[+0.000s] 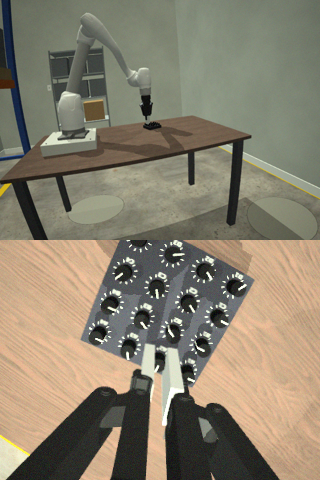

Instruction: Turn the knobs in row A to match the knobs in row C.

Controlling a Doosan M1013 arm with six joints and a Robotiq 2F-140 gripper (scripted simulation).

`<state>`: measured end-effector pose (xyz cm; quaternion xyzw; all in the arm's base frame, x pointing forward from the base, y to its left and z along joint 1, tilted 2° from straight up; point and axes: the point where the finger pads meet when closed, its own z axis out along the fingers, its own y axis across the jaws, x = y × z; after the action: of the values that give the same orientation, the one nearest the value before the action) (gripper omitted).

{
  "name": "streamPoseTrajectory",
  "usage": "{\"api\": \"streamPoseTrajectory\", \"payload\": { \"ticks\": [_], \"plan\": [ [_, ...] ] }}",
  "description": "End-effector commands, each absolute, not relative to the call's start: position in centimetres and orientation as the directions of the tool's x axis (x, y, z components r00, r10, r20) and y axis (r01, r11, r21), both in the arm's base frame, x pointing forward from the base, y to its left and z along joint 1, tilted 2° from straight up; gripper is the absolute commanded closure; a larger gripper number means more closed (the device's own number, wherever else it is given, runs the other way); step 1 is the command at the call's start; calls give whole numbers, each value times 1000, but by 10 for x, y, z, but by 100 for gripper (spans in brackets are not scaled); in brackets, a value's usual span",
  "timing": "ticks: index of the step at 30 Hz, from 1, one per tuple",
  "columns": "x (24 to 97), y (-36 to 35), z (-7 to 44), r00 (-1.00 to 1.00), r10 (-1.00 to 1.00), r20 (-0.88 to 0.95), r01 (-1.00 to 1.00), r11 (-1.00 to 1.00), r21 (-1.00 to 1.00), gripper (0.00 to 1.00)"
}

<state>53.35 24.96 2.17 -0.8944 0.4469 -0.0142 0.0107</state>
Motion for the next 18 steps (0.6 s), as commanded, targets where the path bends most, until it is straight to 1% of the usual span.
{"api": "streamPoseTrajectory", "payload": {
  "ticks": [1, 11, 18],
  "plan": [
    [534, 250, 22, 601, -799, 16, -799, -601, -32, 95],
    [534, 250, 22, 622, -782, 17, -782, -623, -32, 95],
    [534, 250, 22, 680, -733, 19, -732, -681, -30, 95]
  ]
}}
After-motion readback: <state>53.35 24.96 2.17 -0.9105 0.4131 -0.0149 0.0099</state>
